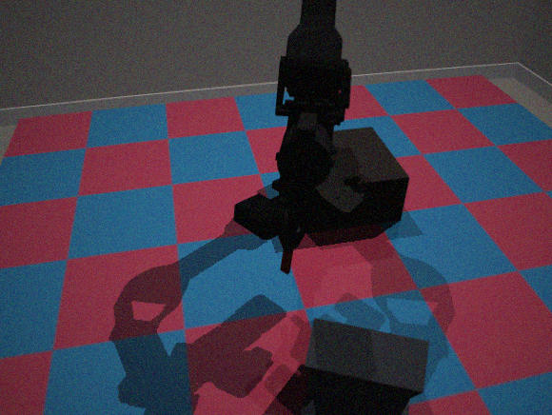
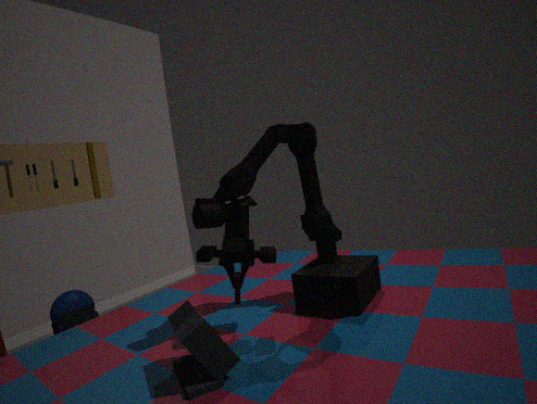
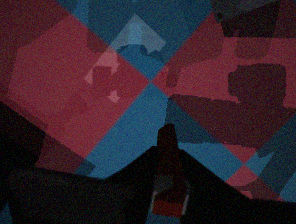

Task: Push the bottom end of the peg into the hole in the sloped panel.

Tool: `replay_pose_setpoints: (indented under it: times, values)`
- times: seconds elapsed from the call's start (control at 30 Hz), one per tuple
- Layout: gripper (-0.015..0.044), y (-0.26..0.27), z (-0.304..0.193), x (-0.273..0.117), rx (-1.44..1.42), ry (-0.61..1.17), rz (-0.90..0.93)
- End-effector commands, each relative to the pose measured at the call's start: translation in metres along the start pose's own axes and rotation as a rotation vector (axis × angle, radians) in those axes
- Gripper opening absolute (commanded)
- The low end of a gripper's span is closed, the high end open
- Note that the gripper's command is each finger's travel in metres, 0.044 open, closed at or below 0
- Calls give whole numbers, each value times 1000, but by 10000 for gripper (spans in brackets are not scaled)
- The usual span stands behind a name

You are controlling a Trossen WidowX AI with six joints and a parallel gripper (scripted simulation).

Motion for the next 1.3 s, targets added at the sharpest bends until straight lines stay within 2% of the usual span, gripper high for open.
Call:
replay_pose_setpoints:
  times: [0.0,1.27]
  values:
    - [0,3,2,1,-61,-5,-27]
    - [0,31,24,9,-556,-32,-247]
Point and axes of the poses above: the point midway between the two fingers, 35 mm back from their tips, its own x axis out along the fingers, its own y axis across the jaws, z = x × y, the point moved 7 cm from there along -x, back along the fingers, and after that the axes turned 11 degrees about x, right-handed, at the moved point
